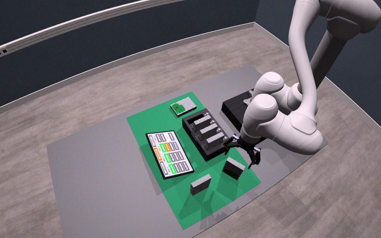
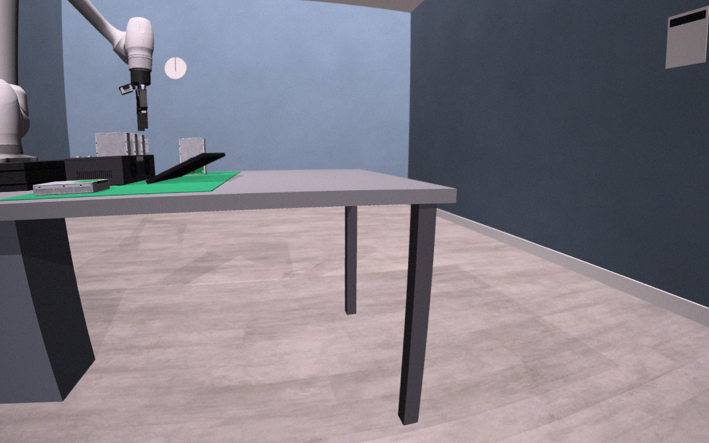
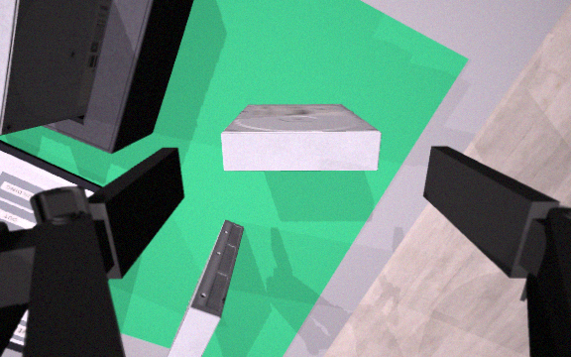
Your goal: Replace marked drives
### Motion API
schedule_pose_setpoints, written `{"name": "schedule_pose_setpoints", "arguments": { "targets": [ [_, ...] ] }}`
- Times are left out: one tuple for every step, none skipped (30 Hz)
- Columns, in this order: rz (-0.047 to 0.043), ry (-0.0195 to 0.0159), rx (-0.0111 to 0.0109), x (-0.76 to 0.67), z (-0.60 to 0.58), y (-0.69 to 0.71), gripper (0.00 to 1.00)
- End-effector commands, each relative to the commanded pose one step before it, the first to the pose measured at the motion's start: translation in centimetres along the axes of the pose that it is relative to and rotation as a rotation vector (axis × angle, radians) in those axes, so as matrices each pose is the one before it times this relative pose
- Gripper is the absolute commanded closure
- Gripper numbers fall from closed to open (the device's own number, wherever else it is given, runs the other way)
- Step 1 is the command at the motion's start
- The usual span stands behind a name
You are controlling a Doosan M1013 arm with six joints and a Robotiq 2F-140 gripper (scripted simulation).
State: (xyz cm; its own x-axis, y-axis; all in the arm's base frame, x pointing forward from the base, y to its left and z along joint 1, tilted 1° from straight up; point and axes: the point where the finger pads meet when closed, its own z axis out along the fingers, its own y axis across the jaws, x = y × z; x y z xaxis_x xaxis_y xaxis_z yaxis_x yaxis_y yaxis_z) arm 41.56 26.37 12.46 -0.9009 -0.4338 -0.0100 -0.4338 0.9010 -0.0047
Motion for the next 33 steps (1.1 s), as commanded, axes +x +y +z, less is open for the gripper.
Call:
{"name": "schedule_pose_setpoints", "arguments": {
  "targets": [
    [0.00018,-0.00122,-0.00053,-0.051,0.241,0.019,0.11],
    [0.0,0.0,0.0,0.0,0.131,0.002,0.11],
    [0.0,0.0,0.0,0.0,0.127,0.002,0.11],
    [0.0,0.0,0.0,0.0,0.123,0.002,0.11],
    [0.0,0.0,0.0,0.001,0.118,0.002,0.11],
    [0.0,0.0,0.0,0.0,0.113,0.002,0.11],
    [0.0,0.0,0.0,0.0,0.107,0.002,0.11],
    [0.0,0.0,0.0,0.0,0.101,0.001,0.11],
    [0.0,0.0,0.0,0.0,0.095,0.001,0.11],
    [0.0,0.0,0.0,0.0,0.089,0.001,0.11],
    [0.0,0.0,0.0,0.0,0.081,0.001,0.11],
    [0.0,0.0,0.0,0.0,0.074,0.001,0.11],
    [0.0,0.0,0.0,0.0,0.067,0.001,0.11],
    [0.0,0.0,0.0,0.0,0.06,0.001,0.11],
    [0.0,0.0,0.0,0.0,0.0,0.0,0.11],
    [0.0,0.0,0.0,0.0,0.0,0.0,0.11],
    [0.0,0.0,0.0,0.0,0.053,0.001,0.11],
    [0.0,0.0,0.0,0.0,0.046,0.001,0.11],
    [0.0,0.0,0.0,0.0,0.039,0.001,0.11],
    [0.0,0.0,0.0,0.0,0.032,0.0,0.11],
    [0.0,0.0,0.0,0.0,0.026,0.0,0.11],
    [0.0,0.0,0.0,0.0,0.02,0.0,0.11],
    [0.0,0.0,0.0,0.0,0.015,0.0,0.11],
    [0.0,0.0,0.0,0.0,0.011,0.0,0.11],
    [0.0,0.0,0.0,0.0,0.007,0.0,0.11],
    [0.0,0.0,0.0,0.0,0.004,0.0,0.11],
    [0.0,0.0,0.0,0.0,0.001,0.0,0.11],
    [0.0,0.0,0.0,0.0,0.0,0.0,0.11],
    [0.0,0.0,0.0,0.0,0.0,0.0,0.11],
    [0.0,0.0,0.0,0.0,0.0,0.0,0.11],
    [0.0,0.0,0.0,0.0,0.0,0.0,0.11],
    [0.0,0.0,0.0,0.0,0.0,0.0,0.11],
    [0.0,0.0,0.0,0.0,0.0,0.0,0.11]
  ]
}}
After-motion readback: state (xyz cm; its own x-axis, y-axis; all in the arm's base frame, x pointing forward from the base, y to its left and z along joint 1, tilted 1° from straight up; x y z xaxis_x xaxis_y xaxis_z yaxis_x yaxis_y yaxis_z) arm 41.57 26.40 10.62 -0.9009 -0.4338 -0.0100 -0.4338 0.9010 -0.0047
